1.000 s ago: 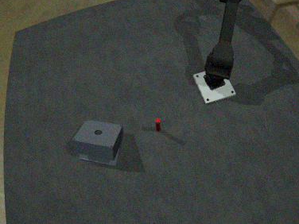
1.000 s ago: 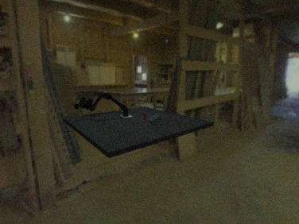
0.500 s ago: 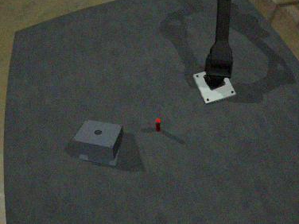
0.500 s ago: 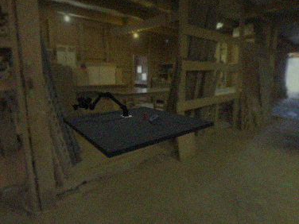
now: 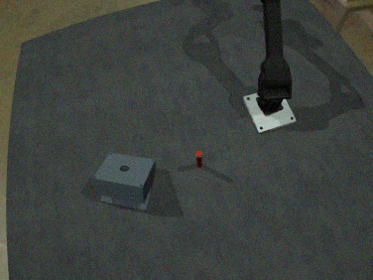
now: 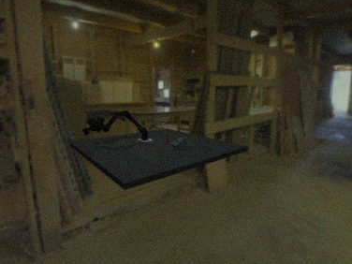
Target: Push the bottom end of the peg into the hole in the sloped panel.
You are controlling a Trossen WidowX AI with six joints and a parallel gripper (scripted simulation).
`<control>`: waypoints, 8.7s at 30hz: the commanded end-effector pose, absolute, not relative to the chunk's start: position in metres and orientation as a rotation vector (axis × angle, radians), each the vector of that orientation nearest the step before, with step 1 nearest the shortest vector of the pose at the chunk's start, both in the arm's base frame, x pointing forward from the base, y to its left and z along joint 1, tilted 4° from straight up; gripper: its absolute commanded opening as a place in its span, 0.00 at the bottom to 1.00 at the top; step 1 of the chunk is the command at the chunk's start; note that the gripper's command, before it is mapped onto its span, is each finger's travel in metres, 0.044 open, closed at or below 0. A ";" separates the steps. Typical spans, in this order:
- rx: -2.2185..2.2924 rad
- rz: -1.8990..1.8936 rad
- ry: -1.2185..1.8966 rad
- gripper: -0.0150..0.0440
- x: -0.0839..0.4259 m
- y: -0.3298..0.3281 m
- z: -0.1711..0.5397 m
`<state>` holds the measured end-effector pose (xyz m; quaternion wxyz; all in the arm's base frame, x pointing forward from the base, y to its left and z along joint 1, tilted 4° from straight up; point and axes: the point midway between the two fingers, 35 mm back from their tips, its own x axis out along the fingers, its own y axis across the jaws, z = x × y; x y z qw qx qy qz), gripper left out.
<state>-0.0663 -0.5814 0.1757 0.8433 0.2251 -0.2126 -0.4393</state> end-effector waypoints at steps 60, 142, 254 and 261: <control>1.063 -0.623 -0.016 1.00 0.318 -0.459 0.172; 1.022 -0.469 1.116 1.00 0.379 -0.004 0.134; 0.615 -0.480 1.468 0.25 0.267 0.089 0.108; 0.615 -0.483 1.468 0.25 0.266 0.088 0.132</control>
